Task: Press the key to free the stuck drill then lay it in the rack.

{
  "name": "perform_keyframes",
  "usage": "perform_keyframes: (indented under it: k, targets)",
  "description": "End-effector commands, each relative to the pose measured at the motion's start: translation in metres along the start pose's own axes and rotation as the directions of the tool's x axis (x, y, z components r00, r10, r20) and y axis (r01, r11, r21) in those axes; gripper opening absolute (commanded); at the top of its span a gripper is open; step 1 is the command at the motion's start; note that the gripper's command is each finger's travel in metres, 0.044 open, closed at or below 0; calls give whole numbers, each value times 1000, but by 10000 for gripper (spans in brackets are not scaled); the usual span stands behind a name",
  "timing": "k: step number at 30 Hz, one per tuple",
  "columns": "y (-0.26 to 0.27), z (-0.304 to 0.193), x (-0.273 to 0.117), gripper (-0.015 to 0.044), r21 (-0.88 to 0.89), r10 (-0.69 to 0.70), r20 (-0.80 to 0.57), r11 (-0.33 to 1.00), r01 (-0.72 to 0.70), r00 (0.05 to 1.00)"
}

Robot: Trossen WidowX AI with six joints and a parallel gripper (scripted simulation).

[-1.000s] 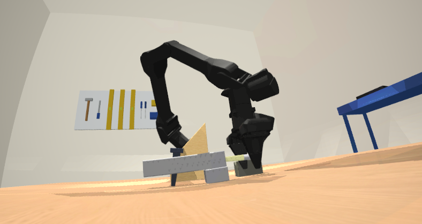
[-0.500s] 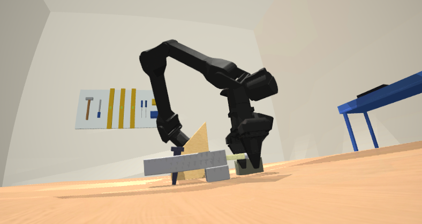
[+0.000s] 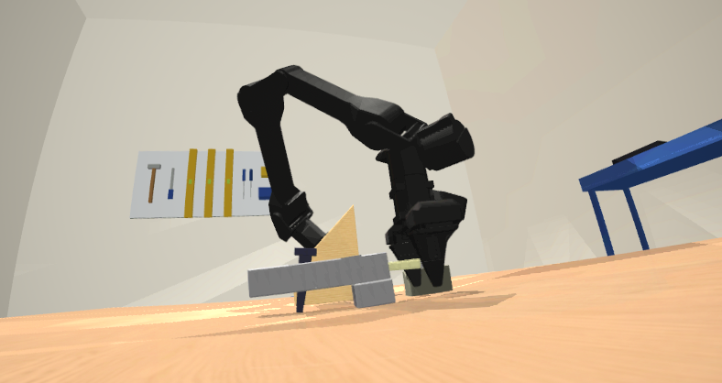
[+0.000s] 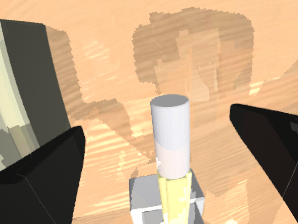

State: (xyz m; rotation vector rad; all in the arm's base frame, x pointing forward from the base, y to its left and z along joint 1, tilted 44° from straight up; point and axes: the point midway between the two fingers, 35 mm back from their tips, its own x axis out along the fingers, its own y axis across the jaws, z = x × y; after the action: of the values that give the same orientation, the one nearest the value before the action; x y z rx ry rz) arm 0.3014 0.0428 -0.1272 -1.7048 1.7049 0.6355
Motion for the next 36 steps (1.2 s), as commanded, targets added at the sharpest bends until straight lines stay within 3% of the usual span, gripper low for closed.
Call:
perform_keyframes:
  k: [1,15,36]
  targets:
    - [0,0,0,361,0,0,0,1000,0,1000]
    - [0,0,0,0,0,0,0,1000,0,1000]
    - [1,0,-4,0,-3,-1,-5,1000,1,1000]
